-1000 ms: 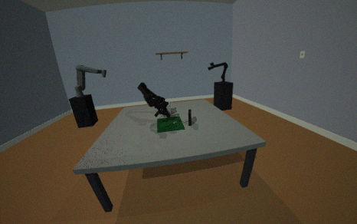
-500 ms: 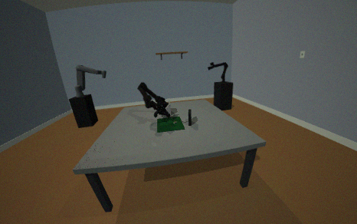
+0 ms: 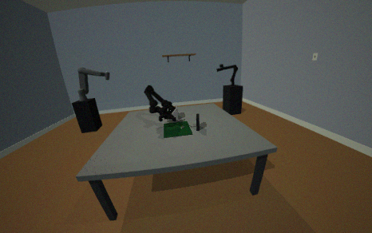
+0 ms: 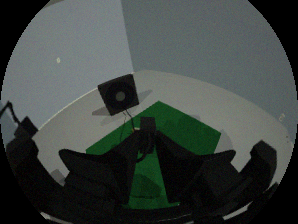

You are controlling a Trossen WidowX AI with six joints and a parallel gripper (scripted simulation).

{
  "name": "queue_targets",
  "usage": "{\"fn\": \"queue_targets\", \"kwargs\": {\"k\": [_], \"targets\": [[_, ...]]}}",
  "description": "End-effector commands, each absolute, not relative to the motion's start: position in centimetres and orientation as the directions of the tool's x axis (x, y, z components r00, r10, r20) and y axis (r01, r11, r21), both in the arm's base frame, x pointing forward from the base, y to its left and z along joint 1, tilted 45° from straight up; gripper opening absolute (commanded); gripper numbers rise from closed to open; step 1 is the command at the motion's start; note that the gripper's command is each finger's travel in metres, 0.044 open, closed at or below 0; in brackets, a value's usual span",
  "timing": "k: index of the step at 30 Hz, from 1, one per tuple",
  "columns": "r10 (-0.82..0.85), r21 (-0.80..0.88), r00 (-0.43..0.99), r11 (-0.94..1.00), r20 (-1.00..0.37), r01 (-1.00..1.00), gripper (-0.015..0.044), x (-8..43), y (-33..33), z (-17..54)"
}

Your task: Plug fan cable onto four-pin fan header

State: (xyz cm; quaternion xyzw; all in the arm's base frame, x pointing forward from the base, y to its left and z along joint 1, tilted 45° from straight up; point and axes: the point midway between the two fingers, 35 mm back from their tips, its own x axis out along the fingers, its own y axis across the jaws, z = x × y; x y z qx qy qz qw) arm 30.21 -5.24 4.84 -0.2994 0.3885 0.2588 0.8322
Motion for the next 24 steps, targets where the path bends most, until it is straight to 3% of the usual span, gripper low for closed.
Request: {"fn": "queue_targets", "kwargs": {"k": [1, 15, 24], "targets": [[0.223, -0.341, 0.612, 0.664, -0.758, -0.665, 0.0000, 29.9, -5.2, 5.3], [0.275, -0.491, 0.734, 0.593, -0.621, -0.638, 0.0000, 29.1, -5.4, 6.8], [0.269, -0.478, 0.725, 0.601, -0.634, -0.641, 0.0000, 29.2, -5.2, 7.0]]}}
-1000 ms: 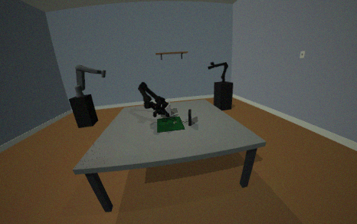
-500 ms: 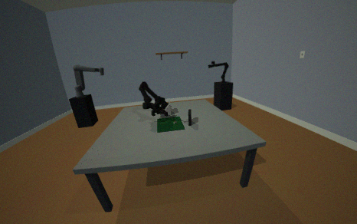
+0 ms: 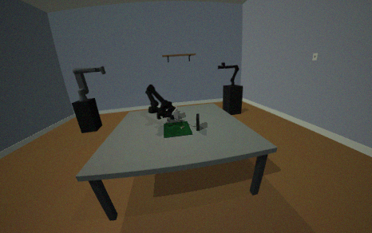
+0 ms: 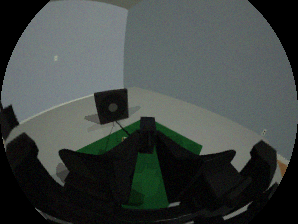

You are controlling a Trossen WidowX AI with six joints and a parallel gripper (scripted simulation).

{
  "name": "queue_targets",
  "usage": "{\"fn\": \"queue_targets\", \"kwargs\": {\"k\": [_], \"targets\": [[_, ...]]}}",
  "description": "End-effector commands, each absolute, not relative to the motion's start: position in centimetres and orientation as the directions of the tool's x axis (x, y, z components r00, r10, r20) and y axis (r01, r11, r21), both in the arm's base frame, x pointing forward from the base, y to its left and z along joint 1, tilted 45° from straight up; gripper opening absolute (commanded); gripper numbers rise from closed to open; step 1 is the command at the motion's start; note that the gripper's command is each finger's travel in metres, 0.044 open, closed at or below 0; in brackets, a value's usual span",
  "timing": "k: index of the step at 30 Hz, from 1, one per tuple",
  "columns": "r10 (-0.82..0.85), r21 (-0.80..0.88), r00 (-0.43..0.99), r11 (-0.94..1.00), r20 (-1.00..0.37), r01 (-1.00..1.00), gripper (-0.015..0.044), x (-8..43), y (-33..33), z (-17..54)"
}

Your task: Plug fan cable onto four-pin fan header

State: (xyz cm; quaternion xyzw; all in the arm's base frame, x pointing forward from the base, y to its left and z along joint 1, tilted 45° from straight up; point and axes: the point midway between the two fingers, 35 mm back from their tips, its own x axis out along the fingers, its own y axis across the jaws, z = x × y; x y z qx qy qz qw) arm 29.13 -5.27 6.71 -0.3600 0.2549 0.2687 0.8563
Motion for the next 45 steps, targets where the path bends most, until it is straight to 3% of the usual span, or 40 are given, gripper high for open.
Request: {"fn": "queue_targets", "kwargs": {"k": [1, 45], "targets": [[0.269, -0.478, 0.725, 0.601, -0.634, -0.641, 0.0000, 29.2, -5.2, 7.0], [0.279, -0.468, 0.716, 0.598, -0.640, -0.651, 0.0000, 28.6, -6.6, 6.0]]}}
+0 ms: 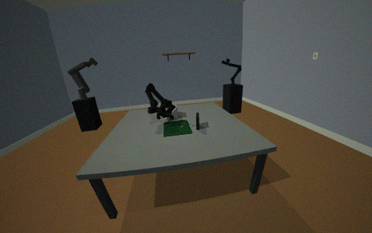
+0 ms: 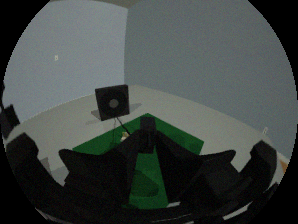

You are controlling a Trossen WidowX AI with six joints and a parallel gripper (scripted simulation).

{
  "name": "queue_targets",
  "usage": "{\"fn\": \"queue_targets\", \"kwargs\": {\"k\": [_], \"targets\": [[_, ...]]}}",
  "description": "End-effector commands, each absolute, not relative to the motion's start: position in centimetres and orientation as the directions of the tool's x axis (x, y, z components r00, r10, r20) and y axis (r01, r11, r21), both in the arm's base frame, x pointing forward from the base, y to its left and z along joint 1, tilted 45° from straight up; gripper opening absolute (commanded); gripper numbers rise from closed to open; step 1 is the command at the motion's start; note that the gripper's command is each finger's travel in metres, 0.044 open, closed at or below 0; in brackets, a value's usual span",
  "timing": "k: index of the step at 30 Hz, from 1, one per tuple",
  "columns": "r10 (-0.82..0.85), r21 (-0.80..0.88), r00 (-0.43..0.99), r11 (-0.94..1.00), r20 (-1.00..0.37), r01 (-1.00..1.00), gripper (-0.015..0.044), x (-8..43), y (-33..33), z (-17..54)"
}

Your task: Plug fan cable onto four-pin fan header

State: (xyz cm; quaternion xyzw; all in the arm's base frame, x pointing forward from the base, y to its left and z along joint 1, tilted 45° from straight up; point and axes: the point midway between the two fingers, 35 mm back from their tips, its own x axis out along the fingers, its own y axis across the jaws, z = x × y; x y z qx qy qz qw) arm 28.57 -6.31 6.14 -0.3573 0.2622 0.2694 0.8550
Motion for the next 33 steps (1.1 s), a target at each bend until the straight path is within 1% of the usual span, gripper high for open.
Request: {"fn": "queue_targets", "kwargs": {"k": [1, 33], "targets": [[0.279, -0.468, 0.716, 0.598, -0.640, -0.651, 0.0000, 28.6, -6.6, 6.0], [0.278, -0.468, 0.716, 0.597, -0.641, -0.651, 0.0000, 28.2, -8.8, 4.3]]}}
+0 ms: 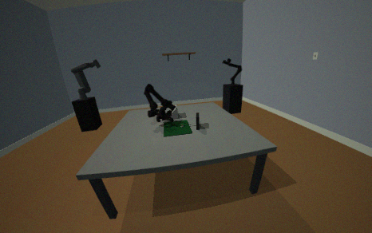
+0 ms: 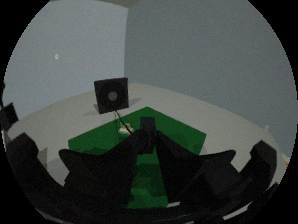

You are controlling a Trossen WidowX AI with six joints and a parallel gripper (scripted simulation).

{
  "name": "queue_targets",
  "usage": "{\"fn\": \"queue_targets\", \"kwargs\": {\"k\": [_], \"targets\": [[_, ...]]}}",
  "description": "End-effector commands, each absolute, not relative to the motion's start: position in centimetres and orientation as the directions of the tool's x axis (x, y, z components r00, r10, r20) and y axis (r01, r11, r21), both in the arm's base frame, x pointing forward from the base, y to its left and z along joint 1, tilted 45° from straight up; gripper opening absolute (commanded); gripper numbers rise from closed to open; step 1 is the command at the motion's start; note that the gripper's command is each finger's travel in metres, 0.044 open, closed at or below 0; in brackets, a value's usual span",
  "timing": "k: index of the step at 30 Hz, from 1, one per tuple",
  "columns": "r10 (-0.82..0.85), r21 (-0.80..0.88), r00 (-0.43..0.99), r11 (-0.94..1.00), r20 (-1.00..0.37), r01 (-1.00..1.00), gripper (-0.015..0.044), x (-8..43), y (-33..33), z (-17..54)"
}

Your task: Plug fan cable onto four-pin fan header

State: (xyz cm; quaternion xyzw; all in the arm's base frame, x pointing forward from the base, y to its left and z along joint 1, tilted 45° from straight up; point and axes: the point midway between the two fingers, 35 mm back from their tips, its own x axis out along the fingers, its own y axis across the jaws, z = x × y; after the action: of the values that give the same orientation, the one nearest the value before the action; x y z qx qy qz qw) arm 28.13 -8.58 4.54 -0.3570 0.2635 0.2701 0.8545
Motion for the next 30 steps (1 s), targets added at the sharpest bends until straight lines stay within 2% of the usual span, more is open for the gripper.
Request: {"fn": "queue_targets", "kwargs": {"k": [1, 30], "targets": [[0.278, -0.468, 0.716, 0.597, -0.641, -0.651, 0.0000, 28.2, -8.9, 4.2], [0.278, -0.468, 0.715, 0.597, -0.642, -0.652, 0.0000, 27.9, -10.6, 2.4]]}}
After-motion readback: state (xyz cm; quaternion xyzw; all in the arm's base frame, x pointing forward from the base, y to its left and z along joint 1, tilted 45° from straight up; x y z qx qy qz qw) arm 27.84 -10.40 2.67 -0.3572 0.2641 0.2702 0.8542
